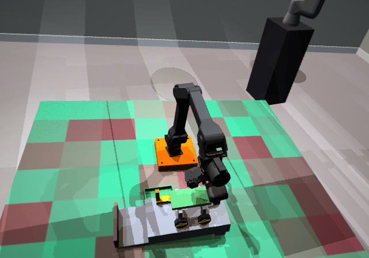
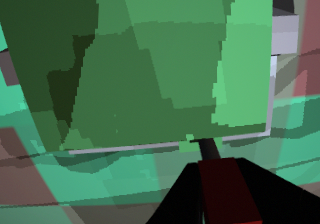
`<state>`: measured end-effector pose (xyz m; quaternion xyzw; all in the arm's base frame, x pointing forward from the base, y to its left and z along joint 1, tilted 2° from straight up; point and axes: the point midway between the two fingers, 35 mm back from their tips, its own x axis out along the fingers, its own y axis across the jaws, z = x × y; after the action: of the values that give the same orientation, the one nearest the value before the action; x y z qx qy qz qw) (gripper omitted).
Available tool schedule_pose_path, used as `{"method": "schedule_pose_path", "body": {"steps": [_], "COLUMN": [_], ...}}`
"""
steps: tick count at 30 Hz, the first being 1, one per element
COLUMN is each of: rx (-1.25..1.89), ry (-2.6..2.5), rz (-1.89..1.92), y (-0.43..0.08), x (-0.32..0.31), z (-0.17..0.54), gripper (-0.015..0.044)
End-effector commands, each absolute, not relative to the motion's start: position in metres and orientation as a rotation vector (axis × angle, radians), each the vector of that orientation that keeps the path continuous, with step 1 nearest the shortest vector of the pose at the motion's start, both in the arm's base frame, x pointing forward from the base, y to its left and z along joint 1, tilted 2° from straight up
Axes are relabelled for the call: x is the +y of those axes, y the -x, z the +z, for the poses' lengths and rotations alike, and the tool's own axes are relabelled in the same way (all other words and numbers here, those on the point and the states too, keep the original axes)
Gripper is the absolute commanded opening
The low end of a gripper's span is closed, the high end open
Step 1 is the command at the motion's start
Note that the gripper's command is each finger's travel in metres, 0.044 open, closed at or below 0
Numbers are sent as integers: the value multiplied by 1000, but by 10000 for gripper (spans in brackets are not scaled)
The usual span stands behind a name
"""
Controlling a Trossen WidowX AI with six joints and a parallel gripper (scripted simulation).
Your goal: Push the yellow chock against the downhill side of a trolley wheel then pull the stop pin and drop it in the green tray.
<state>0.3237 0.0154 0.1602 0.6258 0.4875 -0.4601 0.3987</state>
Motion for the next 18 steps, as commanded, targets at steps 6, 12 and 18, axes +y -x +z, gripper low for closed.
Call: {"method": "schedule_pose_path", "body": {"steps": [6,12,18], "rx": [1236,1236,1236], "ry": [-1588,-1588,-1588], "rz": [-1153,-1153,-1153], "y": [-324,-324,-324], "x": [16,16,16], "z": [169,172,176], "gripper": [0,0,0]}}
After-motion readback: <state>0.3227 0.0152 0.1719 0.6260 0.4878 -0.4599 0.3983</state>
